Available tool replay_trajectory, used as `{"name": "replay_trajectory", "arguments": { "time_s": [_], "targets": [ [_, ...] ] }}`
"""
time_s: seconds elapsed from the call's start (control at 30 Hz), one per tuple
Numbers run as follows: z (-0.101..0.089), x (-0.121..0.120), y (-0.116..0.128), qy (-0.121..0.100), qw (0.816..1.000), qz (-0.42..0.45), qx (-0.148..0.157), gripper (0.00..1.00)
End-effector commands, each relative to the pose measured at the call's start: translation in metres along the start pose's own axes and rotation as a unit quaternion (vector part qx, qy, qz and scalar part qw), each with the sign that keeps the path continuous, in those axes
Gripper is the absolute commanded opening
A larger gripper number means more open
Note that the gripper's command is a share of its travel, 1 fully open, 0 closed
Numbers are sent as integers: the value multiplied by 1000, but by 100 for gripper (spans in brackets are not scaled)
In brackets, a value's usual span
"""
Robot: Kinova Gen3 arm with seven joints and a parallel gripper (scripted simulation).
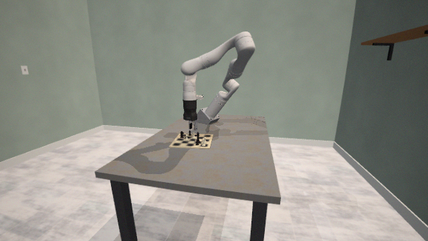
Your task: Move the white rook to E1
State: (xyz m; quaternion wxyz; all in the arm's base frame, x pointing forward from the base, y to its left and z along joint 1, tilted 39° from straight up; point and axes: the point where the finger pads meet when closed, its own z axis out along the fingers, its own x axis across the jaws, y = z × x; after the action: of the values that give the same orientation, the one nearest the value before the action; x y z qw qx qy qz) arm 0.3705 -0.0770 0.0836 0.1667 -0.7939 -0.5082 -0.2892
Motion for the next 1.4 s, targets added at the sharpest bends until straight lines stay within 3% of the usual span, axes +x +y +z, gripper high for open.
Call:
{"name": "replay_trajectory", "arguments": {
  "time_s": [0.0, 1.37],
  "targets": [
    [5, -1, -1, -2, 1000, -1, 2, 73],
    [11, 0, 0, -2, 1000, -2, 1, 73]
  ]
}}
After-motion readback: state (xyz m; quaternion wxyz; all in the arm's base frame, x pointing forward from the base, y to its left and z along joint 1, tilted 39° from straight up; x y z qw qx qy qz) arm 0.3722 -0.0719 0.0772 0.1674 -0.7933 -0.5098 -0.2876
